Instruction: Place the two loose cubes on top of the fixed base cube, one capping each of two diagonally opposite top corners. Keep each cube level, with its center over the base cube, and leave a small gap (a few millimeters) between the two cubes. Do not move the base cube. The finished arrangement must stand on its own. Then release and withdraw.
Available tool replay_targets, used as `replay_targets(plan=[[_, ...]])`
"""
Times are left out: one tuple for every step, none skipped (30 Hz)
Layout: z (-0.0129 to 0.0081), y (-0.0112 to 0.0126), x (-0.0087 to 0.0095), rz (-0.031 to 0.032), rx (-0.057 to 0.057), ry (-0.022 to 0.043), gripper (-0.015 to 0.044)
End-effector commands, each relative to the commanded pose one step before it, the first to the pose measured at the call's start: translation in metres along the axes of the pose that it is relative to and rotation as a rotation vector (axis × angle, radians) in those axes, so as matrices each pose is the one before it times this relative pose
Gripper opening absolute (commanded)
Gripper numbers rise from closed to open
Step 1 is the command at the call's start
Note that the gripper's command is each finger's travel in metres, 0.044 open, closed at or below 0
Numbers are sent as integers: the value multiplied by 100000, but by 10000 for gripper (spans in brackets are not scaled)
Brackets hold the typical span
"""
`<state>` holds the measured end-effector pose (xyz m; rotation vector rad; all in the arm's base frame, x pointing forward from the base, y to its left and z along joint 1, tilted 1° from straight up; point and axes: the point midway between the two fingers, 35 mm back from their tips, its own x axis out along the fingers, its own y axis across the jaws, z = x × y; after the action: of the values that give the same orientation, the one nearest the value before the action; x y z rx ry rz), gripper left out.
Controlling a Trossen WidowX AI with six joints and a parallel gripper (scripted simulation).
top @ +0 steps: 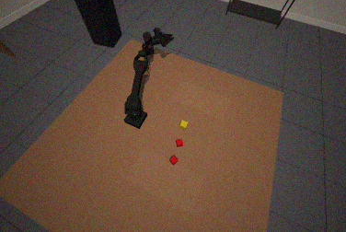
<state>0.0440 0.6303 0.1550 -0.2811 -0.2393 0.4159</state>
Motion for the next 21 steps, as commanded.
replay_targets(plan=[[-37, -106, 248, -186, -140, -3, 374], [-114, -323, 742, -552, -422, 0, 347], [-202, -552, 1229, -902, -703, 25, 321], [-267, -688, 1475, -1062, -852, 73, 295], [-281, -692, 1442, -987, -836, 138, 269], [-288, -688, 1400, -893, -809, 214, 265], [-193, -511, 1134, -425, -609, 409, 265], [-175, -452, 982, -313, -513, 429, 265], [-210, -521, 1083, -326, -553, 530, 265], [-225, -539, 1071, -304, -534, 585, 265], [-240, -557, 1059, -284, -513, 640, 265], [-255, -575, 1047, -265, -490, 695, 265], [-269, -593, 1033, -248, -466, 751, 265], [-282, -611, 1020, -232, -441, 807, 265], [-294, -630, 1005, -217, -414, 862, 265], [-307, -648, 991, -204, -386, 918, 265], [-318, -667, 975, -193, -356, 973, 265], [-329, -685, 959, -183, -325, 1028, 265], [-339, -703, 943, -174, -293, 1083, 265], [-349, -721, 926, -167, -259, 1137, 265], [-358, -739, 909, -162, -224, 1191, 265]])
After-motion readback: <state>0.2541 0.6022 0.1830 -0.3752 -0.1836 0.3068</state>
